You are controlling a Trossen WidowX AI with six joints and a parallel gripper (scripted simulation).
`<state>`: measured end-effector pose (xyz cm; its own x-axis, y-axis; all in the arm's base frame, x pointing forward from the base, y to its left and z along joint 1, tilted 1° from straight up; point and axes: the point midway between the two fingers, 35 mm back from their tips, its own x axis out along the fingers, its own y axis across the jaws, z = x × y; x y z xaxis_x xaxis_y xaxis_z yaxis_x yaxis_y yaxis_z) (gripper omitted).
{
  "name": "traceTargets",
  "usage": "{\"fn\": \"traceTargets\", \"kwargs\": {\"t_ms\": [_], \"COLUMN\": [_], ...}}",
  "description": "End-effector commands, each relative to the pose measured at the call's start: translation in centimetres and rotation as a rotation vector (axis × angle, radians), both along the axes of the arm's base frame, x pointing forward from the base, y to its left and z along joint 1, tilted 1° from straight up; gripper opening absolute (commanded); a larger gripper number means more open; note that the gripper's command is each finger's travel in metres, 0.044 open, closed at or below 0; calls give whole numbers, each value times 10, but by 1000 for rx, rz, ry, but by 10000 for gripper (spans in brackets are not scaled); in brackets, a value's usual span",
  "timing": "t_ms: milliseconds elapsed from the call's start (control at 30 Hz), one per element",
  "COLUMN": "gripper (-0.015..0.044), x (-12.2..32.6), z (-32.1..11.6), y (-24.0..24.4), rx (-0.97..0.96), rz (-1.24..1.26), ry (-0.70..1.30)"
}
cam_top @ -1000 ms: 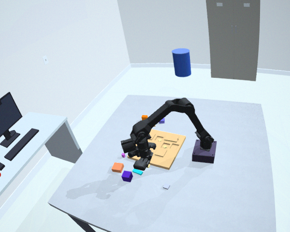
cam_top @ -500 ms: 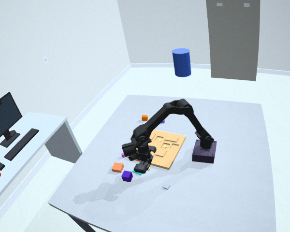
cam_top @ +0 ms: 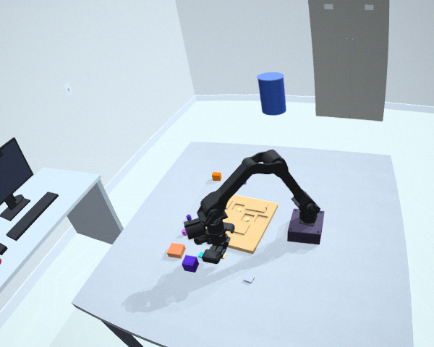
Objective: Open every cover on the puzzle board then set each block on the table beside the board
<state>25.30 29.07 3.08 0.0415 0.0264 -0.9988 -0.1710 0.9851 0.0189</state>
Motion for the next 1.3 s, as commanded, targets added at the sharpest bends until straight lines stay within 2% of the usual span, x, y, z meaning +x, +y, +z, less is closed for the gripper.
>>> {"fn": "traceTargets", "kwargs": {"t_ms": [0, 867, 1267], "gripper": [80, 80, 395], "x": [-1, -2, -2], "z": [-10, -44, -41], "y": [-2, -4, -3], "rx": [-10, -11, -4], "rz": [-3, -3, -1], "ry": [6, 6, 3]}}
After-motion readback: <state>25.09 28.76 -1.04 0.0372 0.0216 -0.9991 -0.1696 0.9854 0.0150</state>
